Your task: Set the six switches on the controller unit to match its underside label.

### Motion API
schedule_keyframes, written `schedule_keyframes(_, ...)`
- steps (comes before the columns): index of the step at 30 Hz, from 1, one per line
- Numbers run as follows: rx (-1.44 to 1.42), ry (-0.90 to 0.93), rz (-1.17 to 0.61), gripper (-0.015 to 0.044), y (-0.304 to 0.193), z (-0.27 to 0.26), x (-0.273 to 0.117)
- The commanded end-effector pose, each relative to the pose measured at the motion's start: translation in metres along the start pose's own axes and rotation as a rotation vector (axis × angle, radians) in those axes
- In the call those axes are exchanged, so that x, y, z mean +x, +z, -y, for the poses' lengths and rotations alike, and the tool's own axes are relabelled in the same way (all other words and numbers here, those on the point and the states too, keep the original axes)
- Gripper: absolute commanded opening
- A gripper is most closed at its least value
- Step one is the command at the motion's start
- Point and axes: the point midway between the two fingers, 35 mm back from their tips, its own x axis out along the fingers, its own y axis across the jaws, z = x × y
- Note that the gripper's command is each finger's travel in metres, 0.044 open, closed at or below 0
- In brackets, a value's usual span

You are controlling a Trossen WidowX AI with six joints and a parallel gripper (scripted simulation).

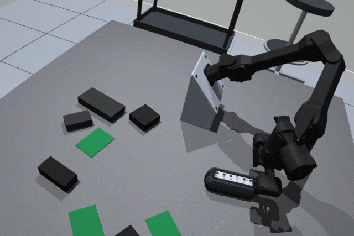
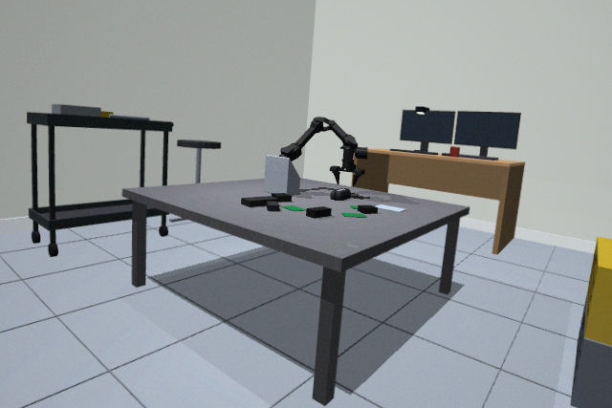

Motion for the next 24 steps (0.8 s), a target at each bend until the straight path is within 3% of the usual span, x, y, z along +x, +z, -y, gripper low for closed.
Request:
schedule_keyframes(1, 0.009, 0.002, -0.005, 0.044, -0.002, -0.001, 0.008)
schedule_keyframes(24, 0.011, 0.0, -0.002, 0.044, -0.001, -0.001, 0.044)
